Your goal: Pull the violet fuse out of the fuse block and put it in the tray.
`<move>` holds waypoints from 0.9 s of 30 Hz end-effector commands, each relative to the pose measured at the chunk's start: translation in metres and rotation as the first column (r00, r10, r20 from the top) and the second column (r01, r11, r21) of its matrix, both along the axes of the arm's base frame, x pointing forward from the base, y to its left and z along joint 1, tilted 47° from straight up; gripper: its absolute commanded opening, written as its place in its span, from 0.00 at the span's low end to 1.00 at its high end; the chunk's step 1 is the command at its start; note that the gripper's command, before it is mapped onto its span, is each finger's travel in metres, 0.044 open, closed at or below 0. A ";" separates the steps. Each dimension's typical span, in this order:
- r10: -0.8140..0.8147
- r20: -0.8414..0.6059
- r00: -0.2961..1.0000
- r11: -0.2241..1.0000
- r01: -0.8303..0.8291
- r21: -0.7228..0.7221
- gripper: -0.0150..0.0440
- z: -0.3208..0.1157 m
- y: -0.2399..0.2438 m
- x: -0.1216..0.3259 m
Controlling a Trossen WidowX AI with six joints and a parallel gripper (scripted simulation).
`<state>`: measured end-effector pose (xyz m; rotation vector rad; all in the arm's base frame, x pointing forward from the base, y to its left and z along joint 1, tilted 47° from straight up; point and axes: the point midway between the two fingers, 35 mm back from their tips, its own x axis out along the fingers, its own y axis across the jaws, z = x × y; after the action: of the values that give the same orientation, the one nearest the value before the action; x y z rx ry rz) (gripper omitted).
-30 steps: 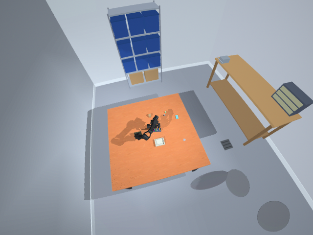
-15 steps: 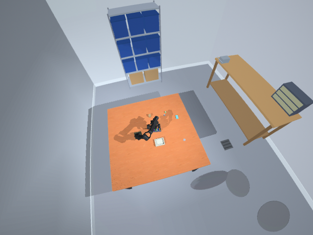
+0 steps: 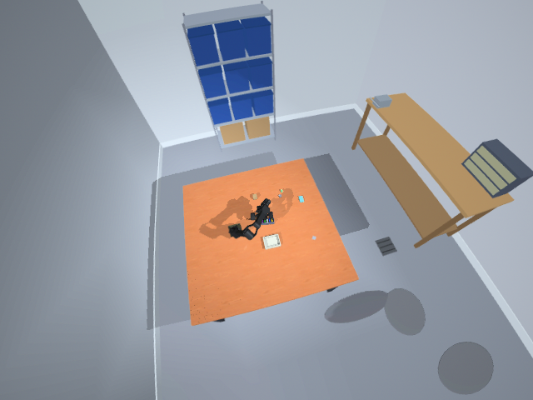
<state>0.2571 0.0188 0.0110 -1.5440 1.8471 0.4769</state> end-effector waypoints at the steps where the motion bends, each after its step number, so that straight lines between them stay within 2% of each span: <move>1: 0.004 -0.001 1.000 1.000 -0.004 -0.003 0.38 -0.003 -0.004 0.000; 25: 0.004 -0.001 1.000 1.000 -0.004 -0.004 0.38 -0.011 -0.012 -0.001; 27: 0.000 -0.001 1.000 1.000 0.000 -0.001 0.36 -0.010 -0.011 -0.001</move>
<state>0.2555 0.0074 0.0010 -1.5450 1.8489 0.4769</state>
